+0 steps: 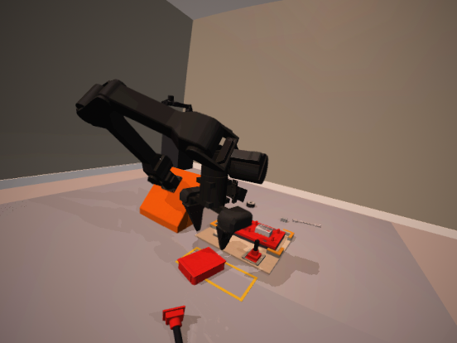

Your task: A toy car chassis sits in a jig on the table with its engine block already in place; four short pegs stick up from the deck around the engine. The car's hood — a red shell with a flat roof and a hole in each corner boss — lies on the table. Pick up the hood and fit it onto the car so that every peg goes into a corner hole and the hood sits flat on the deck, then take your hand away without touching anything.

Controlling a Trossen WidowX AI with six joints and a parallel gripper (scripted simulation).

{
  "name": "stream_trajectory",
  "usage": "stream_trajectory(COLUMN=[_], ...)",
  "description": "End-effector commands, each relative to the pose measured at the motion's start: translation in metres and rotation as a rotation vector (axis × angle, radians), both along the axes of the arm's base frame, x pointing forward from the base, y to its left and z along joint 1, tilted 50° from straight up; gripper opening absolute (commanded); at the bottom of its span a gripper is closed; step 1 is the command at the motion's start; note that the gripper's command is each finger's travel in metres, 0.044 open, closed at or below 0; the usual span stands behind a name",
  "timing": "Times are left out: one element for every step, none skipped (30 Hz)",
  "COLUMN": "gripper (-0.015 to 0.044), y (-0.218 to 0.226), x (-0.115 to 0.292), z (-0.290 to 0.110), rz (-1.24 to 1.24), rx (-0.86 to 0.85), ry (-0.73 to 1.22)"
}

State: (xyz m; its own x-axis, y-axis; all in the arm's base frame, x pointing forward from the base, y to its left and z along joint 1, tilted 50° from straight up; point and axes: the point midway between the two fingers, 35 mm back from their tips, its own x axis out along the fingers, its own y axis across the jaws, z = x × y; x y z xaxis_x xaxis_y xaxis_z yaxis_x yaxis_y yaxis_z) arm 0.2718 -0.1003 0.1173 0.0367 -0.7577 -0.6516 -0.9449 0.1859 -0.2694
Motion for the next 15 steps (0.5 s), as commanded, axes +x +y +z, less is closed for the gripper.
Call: stream_trajectory(gripper=[0.0440, 0.0440, 0.0440, 0.0440, 0.0440, 0.0440, 0.0440, 0.0440, 0.0440, 0.0440, 0.0440, 0.0440, 0.0440, 0.0440, 0.0440], y=[-0.0079, -0.0079, -0.0080, -0.0082, -0.0086, -0.0090, -0.0095, -0.0101, -0.0108, -0.0115, -0.0121, -0.0128, -0.0135, -0.0141, -0.0148], x=[-0.0063, -0.0063, -0.0063, -0.0063, -0.0063, -0.0062, -0.0061, -0.0060, -0.0060, -0.0059, -0.0058, -0.0058, -0.0057, -0.0056, -0.0056], z=[0.0020, 0.0020, 0.0019, 0.0017, 0.0014, 0.0010, 0.0005, -0.0001, -0.0007, -0.0013, -0.0019, -0.0025, -0.0031, -0.0037, -0.0043], rz=[-0.016, -0.016, -0.016, -0.016, -0.016, -0.016, -0.016, -0.016, -0.016, -0.016, -0.016, -0.016, -0.016, -0.016, -0.016], rx=[-0.005, -0.005, -0.005, -0.005, -0.005, -0.005, -0.005, -0.004, -0.004, -0.004, -0.004, -0.004, -0.004, -0.004, -0.004], ry=[0.025, 0.025, 0.025, 0.025, 0.025, 0.025, 0.025, 0.025, 0.025, 0.025, 0.025, 0.025, 0.025, 0.025, 0.025])
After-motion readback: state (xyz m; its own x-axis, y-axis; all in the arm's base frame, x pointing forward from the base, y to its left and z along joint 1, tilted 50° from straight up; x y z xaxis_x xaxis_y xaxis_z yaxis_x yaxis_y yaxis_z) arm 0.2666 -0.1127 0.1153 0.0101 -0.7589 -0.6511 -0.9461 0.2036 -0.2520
